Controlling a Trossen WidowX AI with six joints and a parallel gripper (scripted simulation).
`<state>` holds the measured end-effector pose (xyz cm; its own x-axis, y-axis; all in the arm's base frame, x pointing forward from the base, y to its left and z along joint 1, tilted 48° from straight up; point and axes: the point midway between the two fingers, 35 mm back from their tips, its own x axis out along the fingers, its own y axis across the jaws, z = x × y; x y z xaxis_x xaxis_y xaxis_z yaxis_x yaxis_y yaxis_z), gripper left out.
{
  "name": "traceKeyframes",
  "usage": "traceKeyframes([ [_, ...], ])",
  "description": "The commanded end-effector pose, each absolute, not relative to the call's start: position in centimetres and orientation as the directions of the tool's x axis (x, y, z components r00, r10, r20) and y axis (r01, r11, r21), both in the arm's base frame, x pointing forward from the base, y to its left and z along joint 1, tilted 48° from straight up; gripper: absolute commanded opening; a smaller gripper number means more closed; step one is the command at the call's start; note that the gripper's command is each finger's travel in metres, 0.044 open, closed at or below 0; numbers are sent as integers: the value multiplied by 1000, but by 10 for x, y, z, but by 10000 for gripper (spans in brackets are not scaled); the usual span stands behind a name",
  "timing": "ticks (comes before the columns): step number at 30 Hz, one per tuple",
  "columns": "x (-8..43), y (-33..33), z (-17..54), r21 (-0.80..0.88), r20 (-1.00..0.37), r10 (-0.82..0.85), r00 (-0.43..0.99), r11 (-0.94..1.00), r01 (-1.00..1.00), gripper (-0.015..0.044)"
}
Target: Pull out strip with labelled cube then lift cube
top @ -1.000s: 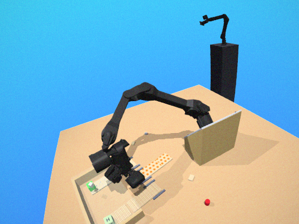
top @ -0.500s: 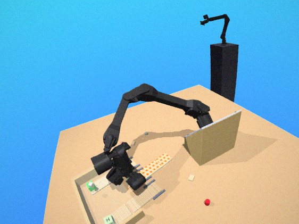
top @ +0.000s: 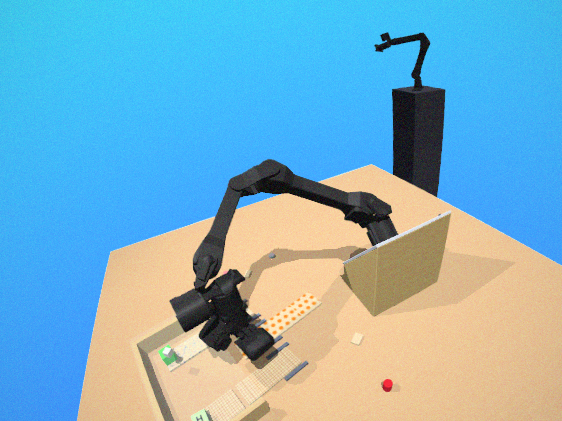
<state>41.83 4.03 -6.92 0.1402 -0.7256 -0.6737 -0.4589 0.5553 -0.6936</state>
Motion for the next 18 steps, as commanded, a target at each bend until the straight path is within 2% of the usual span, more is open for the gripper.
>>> traceKeyframes([
  [1,404,47,-61,-692,-676,-724,142,556,-460,0],
  [11,364,57,-43,-693,-673,-727,140,553,-463,0],
  [18,353,56,-42,-693,-673,-727,139,552,-463,0],
])
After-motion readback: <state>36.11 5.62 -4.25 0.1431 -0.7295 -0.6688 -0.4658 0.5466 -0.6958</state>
